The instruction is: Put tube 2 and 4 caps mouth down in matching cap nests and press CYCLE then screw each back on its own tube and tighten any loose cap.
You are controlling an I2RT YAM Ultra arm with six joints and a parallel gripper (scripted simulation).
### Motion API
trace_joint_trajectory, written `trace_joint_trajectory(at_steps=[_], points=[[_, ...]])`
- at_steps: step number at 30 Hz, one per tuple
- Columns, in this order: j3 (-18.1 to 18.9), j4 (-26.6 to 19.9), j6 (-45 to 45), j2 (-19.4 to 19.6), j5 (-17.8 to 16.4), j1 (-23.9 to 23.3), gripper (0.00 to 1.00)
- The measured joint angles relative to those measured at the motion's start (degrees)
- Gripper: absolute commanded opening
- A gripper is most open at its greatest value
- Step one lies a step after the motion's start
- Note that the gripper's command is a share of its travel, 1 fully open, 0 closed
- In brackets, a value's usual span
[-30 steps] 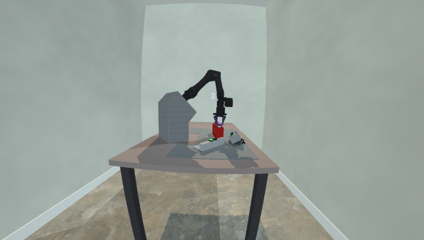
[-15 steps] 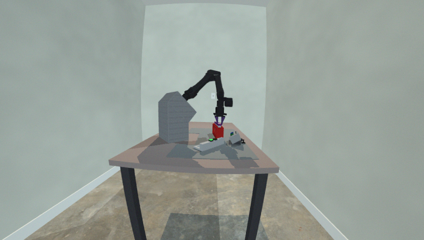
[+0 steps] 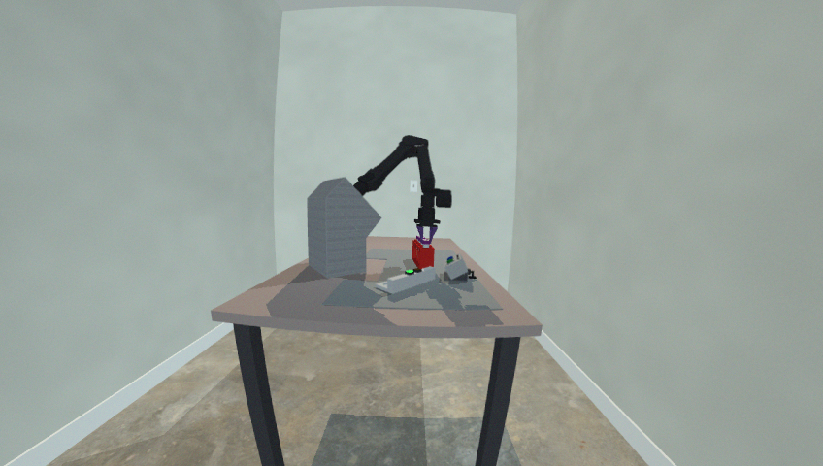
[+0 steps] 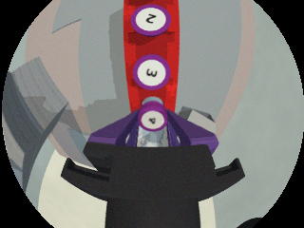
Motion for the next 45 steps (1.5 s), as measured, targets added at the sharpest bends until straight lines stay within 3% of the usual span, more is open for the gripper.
trace_joint_trajectory(at_steps=[17, 45], points=[[0.0, 0.0, 37.2, 0.0, 0.0, 0.0, 0.0], [0.0, 0.2, 109.7, 0.2, 0.0, 0.0, 0.0]])
